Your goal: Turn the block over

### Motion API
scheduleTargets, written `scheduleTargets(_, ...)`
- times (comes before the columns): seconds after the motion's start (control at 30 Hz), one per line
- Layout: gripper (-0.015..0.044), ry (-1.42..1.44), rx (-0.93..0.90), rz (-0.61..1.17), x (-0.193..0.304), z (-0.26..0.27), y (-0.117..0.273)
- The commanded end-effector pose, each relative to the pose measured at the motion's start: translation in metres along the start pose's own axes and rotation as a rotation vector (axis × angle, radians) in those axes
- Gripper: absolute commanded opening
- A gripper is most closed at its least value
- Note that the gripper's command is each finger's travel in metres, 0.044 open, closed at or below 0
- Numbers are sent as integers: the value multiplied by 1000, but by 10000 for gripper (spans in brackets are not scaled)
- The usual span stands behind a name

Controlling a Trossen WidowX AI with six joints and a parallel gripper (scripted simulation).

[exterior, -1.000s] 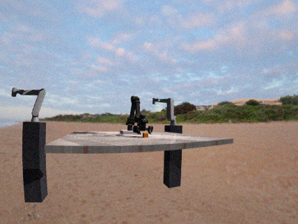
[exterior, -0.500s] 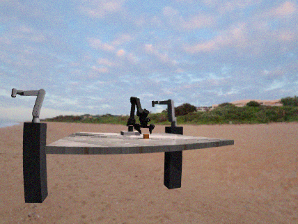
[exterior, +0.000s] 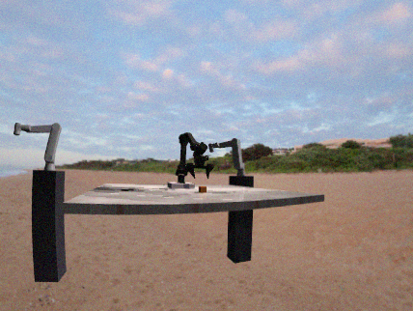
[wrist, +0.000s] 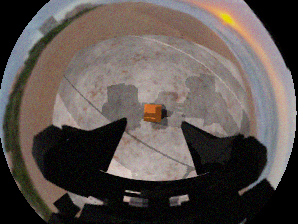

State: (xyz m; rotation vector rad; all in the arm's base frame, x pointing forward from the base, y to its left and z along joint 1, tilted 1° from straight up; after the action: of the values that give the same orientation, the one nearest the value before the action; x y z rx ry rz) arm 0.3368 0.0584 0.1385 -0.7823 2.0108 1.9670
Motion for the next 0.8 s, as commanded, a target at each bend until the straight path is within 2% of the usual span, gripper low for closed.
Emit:
scheduleTargets(0.0, 440, -4, -14, 60, -13, -1, 0)
scheduleTargets(0.5, 440, -6, -90, 480, -70, -12, -6)
scheduleTargets(0.67, 440, -6, -94, 498, -70, -12, -8)
scheduleTargets(0.77, 440, -6, -94, 498, -58, -10, -30)
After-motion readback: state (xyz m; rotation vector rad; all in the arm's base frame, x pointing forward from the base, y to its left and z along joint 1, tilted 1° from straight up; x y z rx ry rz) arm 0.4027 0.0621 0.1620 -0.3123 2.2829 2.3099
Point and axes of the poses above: the point midway between the two fingers, 35 mm back from their tips, its own y axis back along the fingers, its own z axis across the jaws, x = y × z, the point moved 6 cm from there along y, back along the fingers, and after that the axes turned 10 degrees about y, right-handed, at the moved point
